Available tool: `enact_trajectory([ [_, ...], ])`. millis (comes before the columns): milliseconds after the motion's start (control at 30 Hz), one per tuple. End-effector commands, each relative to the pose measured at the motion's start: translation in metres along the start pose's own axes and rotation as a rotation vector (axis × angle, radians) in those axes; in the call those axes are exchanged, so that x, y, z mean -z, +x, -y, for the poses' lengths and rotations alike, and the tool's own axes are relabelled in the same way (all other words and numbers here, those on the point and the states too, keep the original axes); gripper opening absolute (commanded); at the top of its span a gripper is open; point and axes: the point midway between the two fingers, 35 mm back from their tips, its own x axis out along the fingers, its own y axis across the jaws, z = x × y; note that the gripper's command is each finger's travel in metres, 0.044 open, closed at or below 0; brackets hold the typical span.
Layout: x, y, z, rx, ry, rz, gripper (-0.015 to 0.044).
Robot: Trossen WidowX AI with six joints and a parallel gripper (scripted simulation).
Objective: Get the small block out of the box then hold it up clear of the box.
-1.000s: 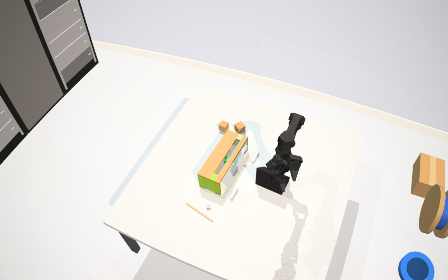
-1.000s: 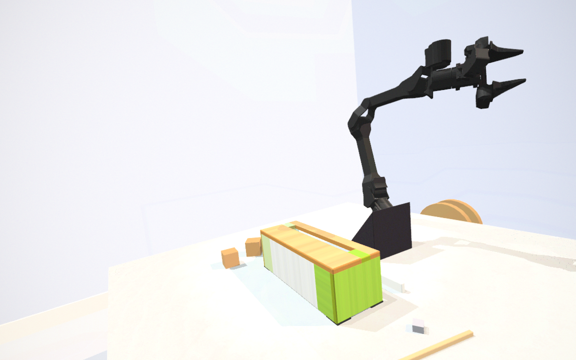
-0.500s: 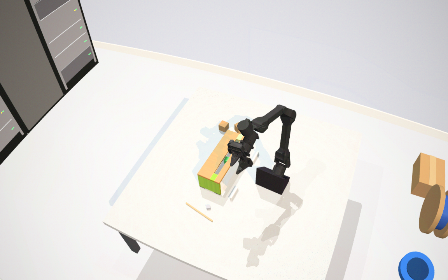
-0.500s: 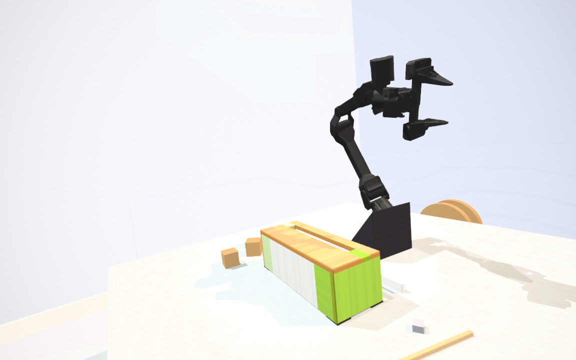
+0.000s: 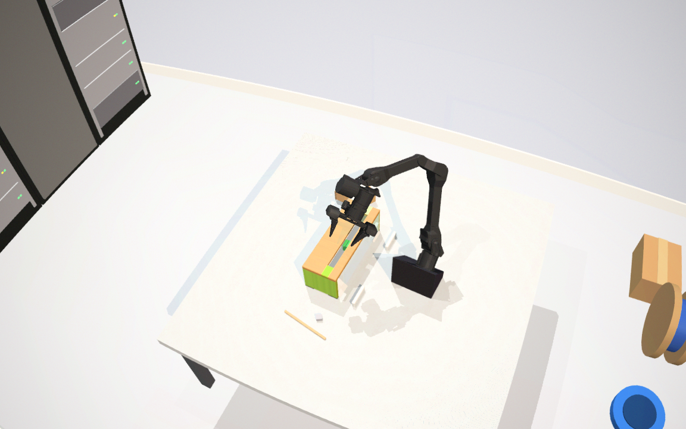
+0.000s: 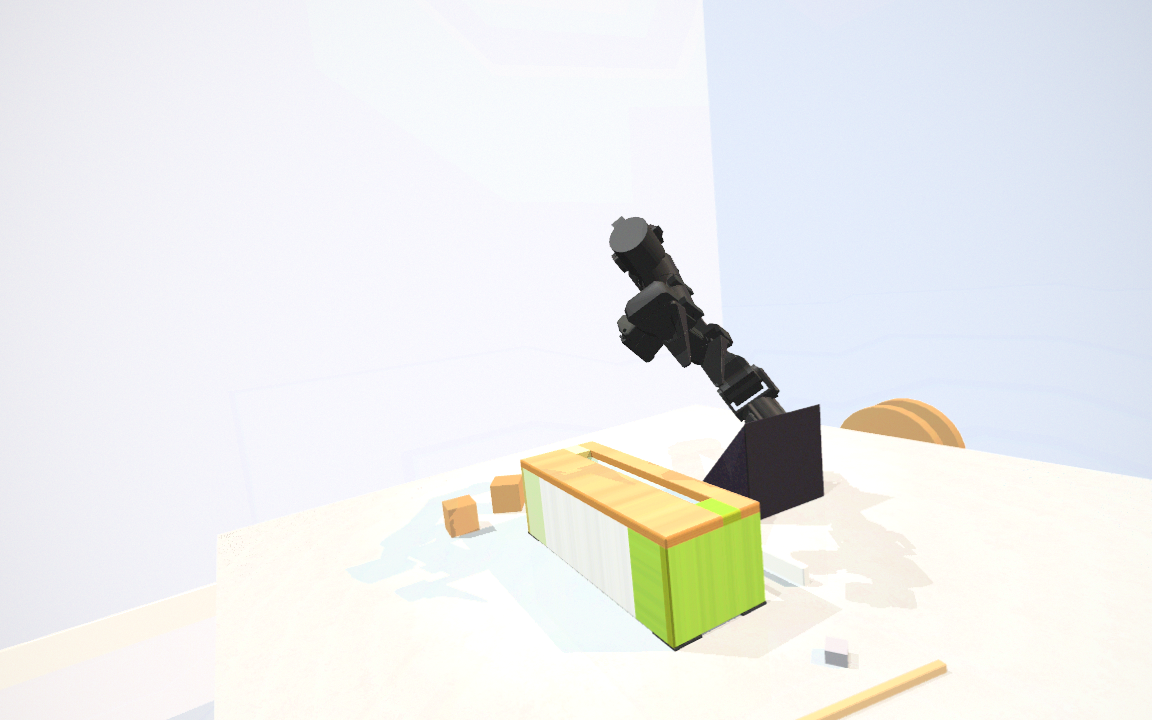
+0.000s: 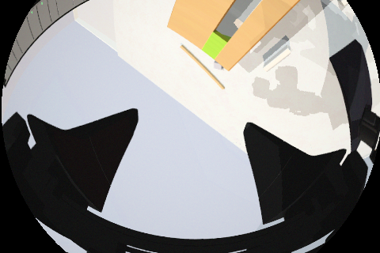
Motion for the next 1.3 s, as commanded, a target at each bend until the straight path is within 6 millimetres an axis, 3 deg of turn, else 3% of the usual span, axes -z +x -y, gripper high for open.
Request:
enact_trajectory([
  [0,-0.055,0.000,0.023,0.093,0.162,0.114,0.0400],
  [200,-0.137,-0.009,0.076,0.257,0.422,0.301,0.0400],
  [267,-0.152,-0.013,0.089,0.292,0.471,0.339,0.0400],
  [1267,-0.177,0.013,0.107,0.295,0.478,0.343,0.0400],
])
